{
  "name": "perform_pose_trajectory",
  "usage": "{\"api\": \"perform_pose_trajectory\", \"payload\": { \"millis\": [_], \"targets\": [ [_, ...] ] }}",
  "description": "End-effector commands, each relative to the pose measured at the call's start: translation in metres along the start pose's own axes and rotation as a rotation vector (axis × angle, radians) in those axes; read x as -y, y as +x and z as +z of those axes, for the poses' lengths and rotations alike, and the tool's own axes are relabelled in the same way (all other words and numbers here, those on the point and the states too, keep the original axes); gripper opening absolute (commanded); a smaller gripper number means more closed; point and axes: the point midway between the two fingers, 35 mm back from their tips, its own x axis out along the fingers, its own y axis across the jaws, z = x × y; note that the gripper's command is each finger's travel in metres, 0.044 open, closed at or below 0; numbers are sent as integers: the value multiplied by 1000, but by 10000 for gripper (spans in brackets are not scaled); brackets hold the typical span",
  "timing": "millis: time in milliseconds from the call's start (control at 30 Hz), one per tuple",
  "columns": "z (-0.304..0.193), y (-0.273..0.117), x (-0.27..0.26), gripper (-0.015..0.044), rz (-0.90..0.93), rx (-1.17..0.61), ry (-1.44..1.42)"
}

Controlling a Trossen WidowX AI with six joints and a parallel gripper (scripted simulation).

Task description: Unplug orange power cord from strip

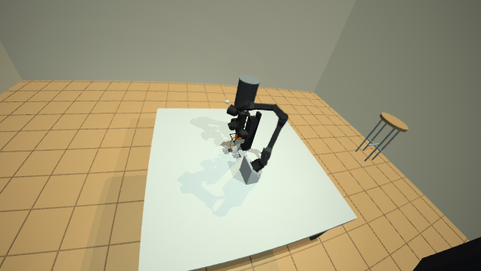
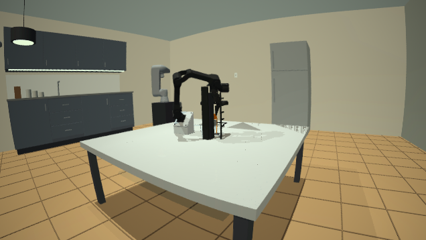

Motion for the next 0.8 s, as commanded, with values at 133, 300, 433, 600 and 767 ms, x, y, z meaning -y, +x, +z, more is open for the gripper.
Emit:
{"api": "perform_pose_trajectory", "payload": {
  "millis": [133,300,433,600,767],
  "targets": [
    [18,-3,2,0,-5,14,1],
    [26,-3,2,0,-6,14,1],
    [32,-4,2,0,-6,14,0],
    [40,-5,2,0,-7,14,0],
    [48,-7,1,0,-7,14,0]
  ]
}}
